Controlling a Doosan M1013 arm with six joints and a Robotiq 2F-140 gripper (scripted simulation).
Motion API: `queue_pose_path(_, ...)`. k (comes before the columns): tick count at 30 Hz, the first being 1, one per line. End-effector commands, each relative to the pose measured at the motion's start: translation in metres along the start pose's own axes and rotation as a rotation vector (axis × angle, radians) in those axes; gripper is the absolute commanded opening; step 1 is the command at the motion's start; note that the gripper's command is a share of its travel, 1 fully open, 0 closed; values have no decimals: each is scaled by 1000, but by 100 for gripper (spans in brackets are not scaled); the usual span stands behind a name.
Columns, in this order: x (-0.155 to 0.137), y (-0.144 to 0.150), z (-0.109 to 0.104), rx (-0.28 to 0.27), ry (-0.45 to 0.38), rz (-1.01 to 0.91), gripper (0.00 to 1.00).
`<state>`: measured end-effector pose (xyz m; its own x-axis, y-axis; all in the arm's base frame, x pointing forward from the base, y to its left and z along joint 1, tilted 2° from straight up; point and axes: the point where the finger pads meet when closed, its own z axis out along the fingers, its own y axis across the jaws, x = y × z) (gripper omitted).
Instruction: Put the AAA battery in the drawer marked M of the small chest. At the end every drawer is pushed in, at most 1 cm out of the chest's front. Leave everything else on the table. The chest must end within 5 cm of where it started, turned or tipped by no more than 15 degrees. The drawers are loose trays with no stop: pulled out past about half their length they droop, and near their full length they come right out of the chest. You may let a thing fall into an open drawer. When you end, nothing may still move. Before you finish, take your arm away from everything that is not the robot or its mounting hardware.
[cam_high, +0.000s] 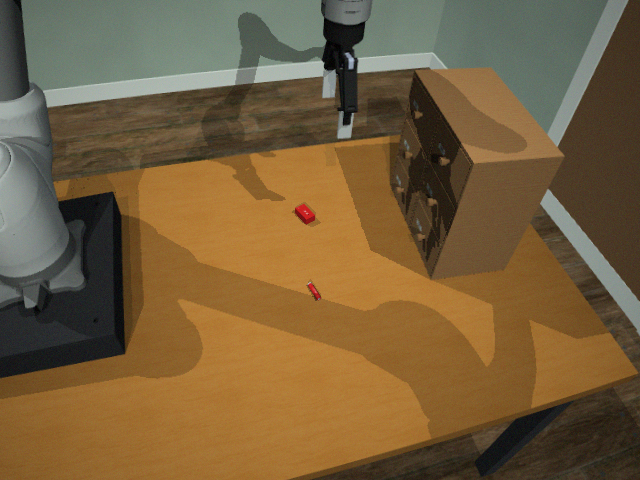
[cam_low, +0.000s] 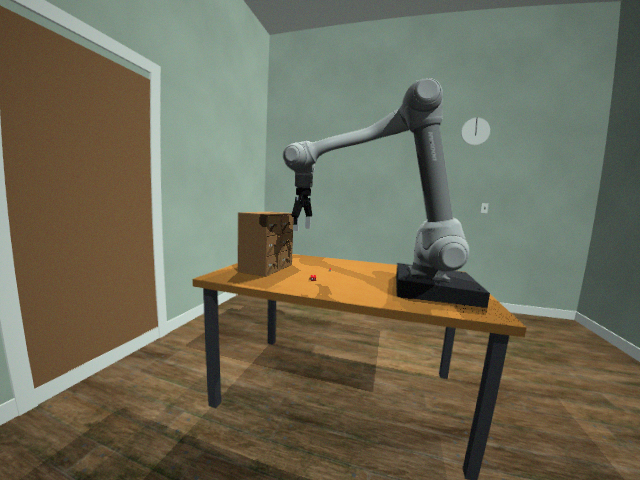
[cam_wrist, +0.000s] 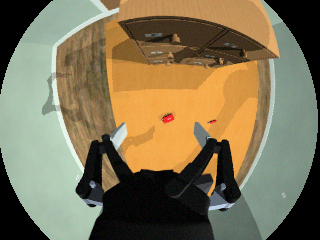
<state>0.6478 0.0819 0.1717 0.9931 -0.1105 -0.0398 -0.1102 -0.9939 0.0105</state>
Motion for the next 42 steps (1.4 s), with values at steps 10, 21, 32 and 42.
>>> queue_pose_path(10,0,0,0,0,0,0,100)
queue_pose_path(21,6,93,-65,0,0,0,100)
queue_pose_path(32,-1,155,-108,0,1,0,100)
queue_pose_path(42,0,155,-107,0,13,0,100)
